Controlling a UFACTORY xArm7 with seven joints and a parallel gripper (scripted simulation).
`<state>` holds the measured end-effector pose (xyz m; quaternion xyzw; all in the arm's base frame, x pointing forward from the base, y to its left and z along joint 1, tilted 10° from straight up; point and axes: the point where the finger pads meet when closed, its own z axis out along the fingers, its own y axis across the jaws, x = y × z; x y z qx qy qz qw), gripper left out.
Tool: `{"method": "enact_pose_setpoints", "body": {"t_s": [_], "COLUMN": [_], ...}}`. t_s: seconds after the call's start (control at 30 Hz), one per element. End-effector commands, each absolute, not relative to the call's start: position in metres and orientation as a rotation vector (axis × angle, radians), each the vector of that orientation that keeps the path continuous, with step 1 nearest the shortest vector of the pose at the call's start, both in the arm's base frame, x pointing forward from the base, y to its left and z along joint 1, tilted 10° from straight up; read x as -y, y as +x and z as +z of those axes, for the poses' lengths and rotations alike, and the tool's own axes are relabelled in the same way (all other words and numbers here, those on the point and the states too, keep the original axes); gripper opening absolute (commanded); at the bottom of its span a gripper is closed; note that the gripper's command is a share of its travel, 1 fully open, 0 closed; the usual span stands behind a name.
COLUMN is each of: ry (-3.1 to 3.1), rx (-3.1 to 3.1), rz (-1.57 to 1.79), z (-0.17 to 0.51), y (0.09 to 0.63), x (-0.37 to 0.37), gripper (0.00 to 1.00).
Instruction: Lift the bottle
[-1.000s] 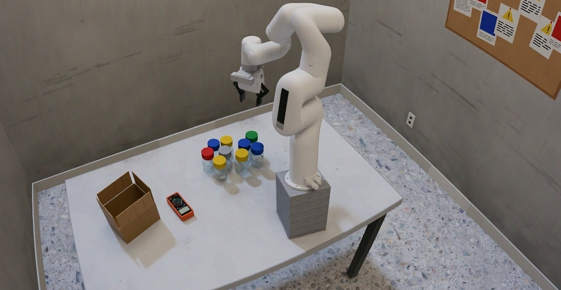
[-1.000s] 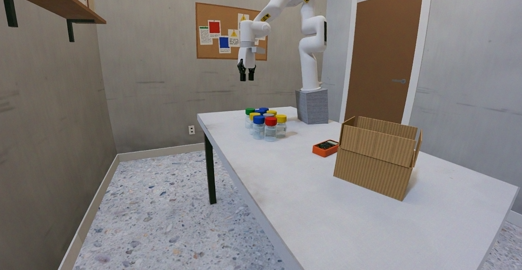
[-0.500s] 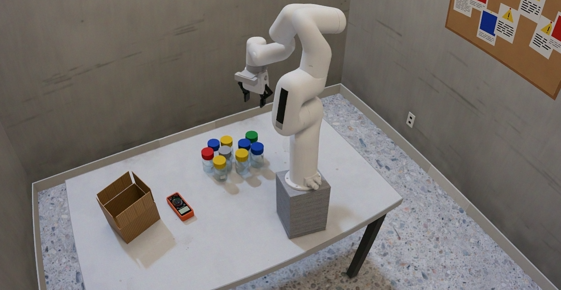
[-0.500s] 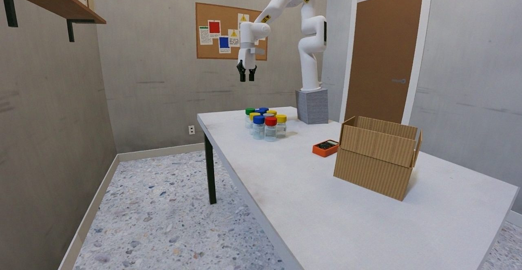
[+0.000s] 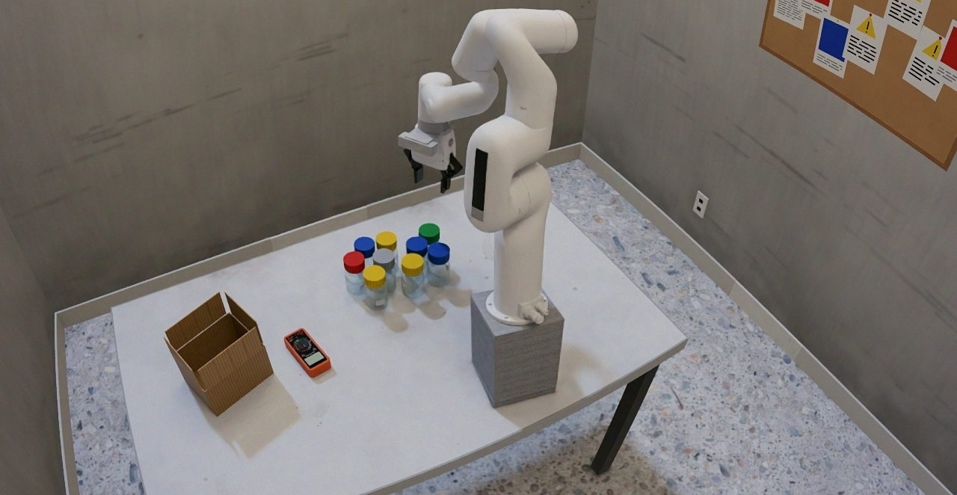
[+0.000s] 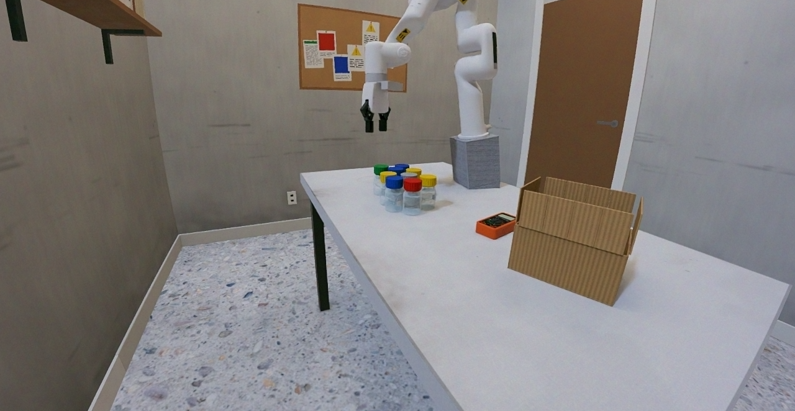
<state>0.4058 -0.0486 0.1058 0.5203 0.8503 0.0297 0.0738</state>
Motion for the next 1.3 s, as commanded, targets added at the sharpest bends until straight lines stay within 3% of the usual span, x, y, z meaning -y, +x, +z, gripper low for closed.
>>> {"method": "enact_pose_setpoints", "body": {"t_s": [0.0,0.7,1.27], "ry": [1.559,1.568,1.57], "rx": [-2.55,-2.537,-2.532], "rz": [0.1,0.084,0.075], "z": [0.096,0.028,0.015], "y": [0.411,0.419,0.419], "x": [0.048,0.055,0.058], "gripper": [0.79,0.79,0.79]}}
